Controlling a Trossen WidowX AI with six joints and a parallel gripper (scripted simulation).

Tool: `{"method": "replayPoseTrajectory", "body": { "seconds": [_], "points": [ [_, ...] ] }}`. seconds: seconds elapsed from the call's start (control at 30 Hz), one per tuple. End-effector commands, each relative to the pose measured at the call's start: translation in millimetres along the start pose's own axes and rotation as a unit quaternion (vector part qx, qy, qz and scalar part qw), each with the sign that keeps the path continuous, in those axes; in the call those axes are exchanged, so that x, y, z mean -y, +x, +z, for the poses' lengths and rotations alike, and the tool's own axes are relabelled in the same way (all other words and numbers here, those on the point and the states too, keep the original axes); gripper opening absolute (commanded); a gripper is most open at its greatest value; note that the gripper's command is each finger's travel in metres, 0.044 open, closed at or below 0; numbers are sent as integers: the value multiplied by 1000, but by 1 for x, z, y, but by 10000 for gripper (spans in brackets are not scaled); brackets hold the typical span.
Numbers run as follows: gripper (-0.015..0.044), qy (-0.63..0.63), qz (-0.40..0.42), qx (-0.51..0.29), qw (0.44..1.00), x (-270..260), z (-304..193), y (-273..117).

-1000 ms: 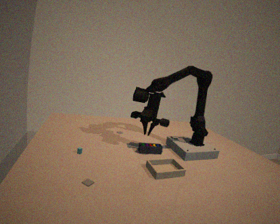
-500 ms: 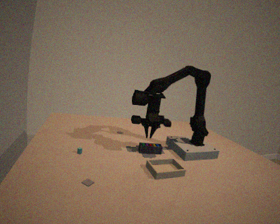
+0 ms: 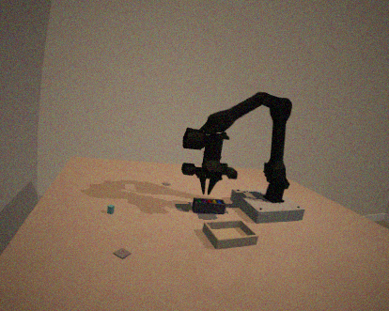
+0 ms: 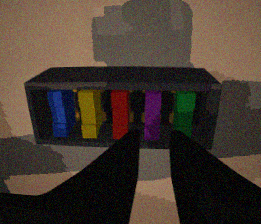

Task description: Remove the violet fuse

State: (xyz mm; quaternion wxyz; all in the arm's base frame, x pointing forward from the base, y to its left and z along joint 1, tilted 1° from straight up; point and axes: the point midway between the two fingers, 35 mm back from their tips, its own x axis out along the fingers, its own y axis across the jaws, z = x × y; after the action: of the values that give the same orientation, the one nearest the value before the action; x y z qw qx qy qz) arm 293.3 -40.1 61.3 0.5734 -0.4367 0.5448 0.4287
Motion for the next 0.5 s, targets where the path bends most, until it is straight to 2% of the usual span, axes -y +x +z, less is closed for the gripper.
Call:
{"method": "replayPoseTrajectory", "body": {
  "seconds": [0.0,0.47],
  "points": [
    [69,-2,1,-2,1000,0,-1,5],
    [69,-2,1,-2,1000,0,-1,19]
  ]
}}
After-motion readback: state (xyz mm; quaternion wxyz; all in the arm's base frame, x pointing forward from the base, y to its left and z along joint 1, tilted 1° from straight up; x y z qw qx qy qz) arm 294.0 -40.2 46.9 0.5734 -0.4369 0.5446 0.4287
